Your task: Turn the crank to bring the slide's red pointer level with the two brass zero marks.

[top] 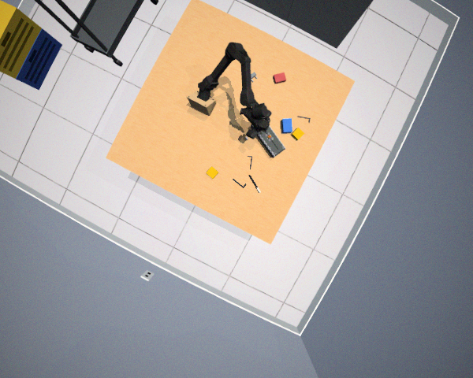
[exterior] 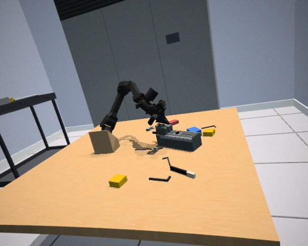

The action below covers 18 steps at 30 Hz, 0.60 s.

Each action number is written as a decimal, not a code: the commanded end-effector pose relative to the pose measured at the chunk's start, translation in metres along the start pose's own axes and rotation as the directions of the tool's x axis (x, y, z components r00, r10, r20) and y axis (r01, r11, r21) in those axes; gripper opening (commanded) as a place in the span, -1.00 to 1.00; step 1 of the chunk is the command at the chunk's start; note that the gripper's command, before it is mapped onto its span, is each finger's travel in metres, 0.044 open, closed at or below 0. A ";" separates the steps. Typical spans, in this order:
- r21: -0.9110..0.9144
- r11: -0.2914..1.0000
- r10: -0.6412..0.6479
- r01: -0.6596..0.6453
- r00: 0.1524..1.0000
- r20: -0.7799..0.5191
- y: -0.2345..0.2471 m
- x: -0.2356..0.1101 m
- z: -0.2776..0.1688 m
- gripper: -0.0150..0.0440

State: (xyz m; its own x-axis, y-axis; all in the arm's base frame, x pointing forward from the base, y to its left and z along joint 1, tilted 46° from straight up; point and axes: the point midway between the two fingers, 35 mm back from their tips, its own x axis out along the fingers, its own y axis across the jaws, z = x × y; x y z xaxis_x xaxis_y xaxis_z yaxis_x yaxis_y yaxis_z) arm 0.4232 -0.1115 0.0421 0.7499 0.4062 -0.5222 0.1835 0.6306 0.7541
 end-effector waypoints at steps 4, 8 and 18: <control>0.000 1.000 0.000 0.000 1.000 0.000 0.000 0.000 0.000 -0.49; 0.000 1.000 0.000 0.000 1.000 0.000 0.000 0.000 0.000 -0.49; 0.000 1.000 0.000 0.000 1.000 0.000 0.000 0.000 0.000 0.40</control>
State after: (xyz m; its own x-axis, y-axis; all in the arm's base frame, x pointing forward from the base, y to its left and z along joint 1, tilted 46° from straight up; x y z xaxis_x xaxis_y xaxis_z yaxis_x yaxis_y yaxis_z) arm 0.4233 -0.1113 0.0422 0.7499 0.4072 -0.5213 0.1827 0.6299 0.7549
